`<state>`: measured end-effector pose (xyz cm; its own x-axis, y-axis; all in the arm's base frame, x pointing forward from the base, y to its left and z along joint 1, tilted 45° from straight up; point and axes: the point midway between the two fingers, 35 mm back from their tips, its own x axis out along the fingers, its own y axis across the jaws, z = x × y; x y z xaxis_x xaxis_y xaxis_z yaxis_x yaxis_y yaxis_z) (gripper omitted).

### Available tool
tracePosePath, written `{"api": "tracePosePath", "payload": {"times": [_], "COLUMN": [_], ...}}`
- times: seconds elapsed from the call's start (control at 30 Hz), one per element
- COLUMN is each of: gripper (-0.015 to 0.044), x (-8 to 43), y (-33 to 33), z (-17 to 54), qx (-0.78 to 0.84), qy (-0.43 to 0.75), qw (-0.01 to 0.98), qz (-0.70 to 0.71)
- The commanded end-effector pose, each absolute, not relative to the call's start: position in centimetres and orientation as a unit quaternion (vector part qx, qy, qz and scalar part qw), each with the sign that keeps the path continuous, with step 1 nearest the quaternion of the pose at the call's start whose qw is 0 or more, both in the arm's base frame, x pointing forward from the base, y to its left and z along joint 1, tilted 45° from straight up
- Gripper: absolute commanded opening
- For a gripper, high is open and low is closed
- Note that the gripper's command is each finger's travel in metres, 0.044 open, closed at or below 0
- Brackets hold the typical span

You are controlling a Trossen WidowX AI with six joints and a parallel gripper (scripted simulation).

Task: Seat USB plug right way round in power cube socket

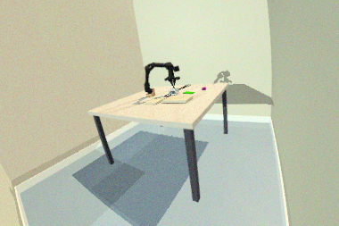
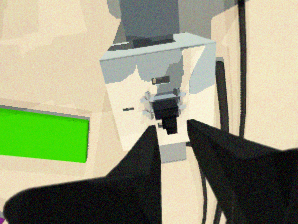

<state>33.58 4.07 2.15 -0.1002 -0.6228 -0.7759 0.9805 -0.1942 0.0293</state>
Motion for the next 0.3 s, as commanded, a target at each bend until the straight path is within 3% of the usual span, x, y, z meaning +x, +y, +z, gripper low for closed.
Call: {"api": "tracePosePath", "payload": {"times": [0.0, 0.27], "gripper": [0.0095, 0.0095], "x": [33.59, 33.68], "y": [4.26, 4.81], "z": [2.34, 2.92], "qx": [0.34, 0.34], "qy": [0.263, 0.263], "qw": [0.578, 0.578], "qz": [-0.694, -0.694]}}
